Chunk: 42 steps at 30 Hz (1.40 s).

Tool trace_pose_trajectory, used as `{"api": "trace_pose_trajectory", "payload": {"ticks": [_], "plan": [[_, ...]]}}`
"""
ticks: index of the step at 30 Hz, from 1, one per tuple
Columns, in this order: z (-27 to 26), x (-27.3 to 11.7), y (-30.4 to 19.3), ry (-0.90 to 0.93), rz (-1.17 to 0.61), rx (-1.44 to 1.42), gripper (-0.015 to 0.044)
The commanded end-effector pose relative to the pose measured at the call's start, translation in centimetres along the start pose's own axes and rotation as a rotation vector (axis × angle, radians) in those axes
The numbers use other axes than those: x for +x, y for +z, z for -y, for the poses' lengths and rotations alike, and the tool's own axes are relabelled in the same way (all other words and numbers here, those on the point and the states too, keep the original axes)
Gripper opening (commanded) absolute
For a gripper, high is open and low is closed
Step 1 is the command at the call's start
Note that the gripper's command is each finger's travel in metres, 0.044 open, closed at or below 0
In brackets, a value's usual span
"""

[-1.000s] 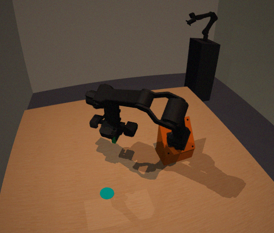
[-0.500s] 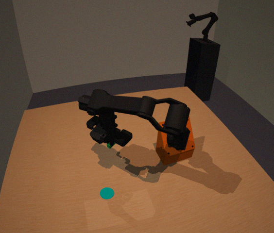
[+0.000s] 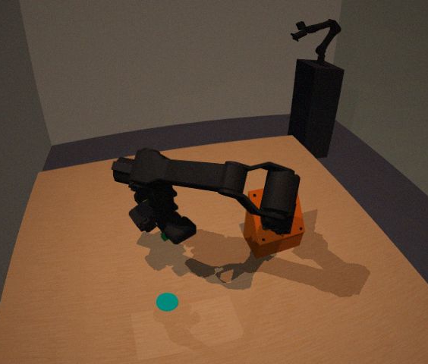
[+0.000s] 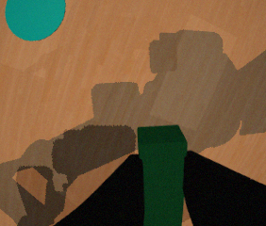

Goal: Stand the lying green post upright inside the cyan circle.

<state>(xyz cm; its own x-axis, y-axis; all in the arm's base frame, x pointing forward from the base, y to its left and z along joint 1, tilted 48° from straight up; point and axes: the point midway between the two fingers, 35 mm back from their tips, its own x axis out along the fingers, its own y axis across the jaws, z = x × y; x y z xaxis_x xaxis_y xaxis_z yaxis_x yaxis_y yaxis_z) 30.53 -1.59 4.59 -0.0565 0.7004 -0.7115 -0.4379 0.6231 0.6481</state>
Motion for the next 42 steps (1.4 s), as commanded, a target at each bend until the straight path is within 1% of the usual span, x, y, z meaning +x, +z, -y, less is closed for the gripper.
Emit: {"api": "trace_pose_trajectory", "payload": {"ticks": [1, 38, 42], "plan": [[-0.7, -0.4, 1.0, -0.002, 0.011, 0.068, 0.0022], [-8.4, -0.9, 7.5, 0.046, 0.011, 0.78, 0.0022], [-8.8, -0.9, 7.7, 0.049, 0.009, 0.809, 0.0022]]}}
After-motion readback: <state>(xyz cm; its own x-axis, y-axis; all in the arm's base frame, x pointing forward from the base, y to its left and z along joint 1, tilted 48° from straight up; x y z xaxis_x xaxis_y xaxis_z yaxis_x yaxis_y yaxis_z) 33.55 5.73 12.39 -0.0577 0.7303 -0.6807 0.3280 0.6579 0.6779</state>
